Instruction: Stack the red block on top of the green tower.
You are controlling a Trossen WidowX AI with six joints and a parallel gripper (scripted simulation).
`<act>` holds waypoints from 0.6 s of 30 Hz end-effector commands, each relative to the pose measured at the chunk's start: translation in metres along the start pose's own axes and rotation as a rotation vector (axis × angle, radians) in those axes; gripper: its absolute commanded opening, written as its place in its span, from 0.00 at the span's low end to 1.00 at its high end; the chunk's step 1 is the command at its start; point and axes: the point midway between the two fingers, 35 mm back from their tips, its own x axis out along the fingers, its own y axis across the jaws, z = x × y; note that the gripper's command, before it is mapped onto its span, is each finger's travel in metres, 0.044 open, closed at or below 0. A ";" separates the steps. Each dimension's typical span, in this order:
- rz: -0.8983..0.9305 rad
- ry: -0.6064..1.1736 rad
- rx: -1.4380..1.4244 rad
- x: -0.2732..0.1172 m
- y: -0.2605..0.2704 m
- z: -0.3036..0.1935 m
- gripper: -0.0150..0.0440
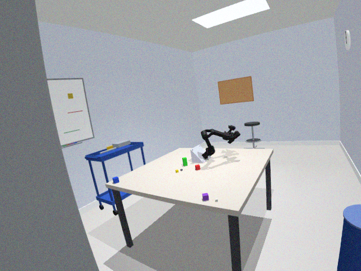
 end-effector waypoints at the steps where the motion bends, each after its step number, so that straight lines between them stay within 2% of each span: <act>1: -0.001 -0.003 -0.001 0.000 0.000 0.001 0.98; 8: -0.040 -0.163 -0.053 -0.016 -0.002 0.030 1.00; 18: -0.154 -0.482 -0.155 -0.064 -0.006 0.082 1.00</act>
